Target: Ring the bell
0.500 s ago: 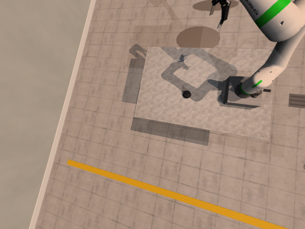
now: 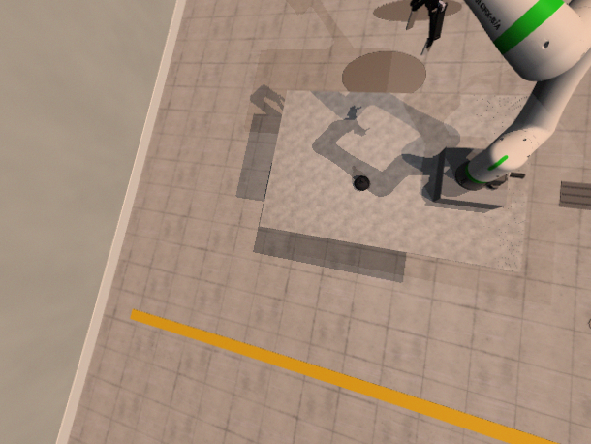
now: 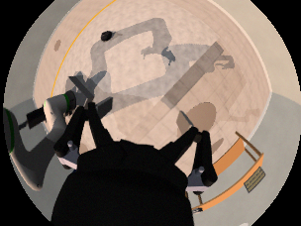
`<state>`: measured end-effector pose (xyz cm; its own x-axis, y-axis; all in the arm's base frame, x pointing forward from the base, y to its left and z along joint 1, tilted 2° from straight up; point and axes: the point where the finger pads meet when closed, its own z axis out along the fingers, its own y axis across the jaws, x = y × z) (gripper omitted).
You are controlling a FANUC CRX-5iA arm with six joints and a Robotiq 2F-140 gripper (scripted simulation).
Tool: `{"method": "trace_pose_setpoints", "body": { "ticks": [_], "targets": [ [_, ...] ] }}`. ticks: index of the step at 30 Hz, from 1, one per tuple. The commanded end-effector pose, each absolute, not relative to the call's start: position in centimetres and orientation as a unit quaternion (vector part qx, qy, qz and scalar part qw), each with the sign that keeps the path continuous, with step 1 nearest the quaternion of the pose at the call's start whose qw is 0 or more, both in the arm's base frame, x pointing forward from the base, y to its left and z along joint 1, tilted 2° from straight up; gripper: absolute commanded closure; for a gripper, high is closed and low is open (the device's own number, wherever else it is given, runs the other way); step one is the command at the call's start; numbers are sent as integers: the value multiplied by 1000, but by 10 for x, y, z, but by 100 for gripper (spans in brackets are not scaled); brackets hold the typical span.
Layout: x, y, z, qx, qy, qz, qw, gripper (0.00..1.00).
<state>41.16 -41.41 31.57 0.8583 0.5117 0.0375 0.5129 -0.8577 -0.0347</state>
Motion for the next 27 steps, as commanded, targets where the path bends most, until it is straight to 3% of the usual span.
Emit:
{"method": "trace_pose_setpoints", "body": {
  "ticks": [1,27],
  "targets": [
    [412,-414,316,-964,-266,-14,21,0],
    [513,-266,244,-973,-228,1,15,0]
  ]
}}
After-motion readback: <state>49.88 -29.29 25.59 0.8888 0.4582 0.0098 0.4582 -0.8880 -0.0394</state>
